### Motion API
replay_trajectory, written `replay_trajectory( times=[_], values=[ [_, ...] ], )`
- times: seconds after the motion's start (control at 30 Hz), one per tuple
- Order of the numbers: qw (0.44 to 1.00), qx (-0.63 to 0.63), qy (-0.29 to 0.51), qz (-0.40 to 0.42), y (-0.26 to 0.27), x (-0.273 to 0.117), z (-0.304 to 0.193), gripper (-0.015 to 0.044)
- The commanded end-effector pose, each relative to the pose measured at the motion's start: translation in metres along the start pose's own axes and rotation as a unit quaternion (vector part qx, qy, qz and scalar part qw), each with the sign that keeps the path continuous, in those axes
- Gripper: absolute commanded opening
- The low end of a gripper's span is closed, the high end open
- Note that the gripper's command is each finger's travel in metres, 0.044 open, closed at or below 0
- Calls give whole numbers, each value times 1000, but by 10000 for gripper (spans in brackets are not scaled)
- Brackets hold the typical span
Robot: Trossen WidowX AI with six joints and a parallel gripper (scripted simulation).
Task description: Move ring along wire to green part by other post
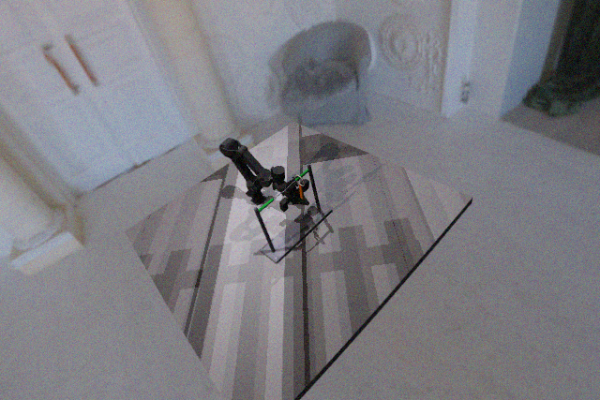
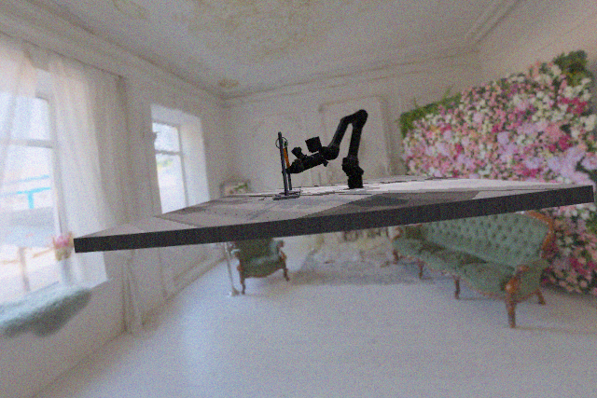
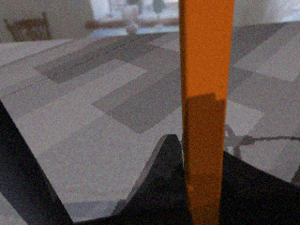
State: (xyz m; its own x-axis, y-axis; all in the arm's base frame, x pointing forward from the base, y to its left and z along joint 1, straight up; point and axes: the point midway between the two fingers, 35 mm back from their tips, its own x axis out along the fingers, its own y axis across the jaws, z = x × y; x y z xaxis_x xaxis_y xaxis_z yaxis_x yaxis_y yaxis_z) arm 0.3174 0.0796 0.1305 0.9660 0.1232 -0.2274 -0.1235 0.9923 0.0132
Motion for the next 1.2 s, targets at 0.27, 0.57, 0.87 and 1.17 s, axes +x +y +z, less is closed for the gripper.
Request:
replay_trajectory(
  times=[0.27,0.57,0.87,1.17],
  values=[
    [1000,2,2,-3,-1,0,-2,-150],
    [1000,0,2,0,0,0,-2,-71],
    [1000,0,2,0,0,-1,-2,160],
    [1000,0,3,-1,1,-15,0,160]
  ],
)
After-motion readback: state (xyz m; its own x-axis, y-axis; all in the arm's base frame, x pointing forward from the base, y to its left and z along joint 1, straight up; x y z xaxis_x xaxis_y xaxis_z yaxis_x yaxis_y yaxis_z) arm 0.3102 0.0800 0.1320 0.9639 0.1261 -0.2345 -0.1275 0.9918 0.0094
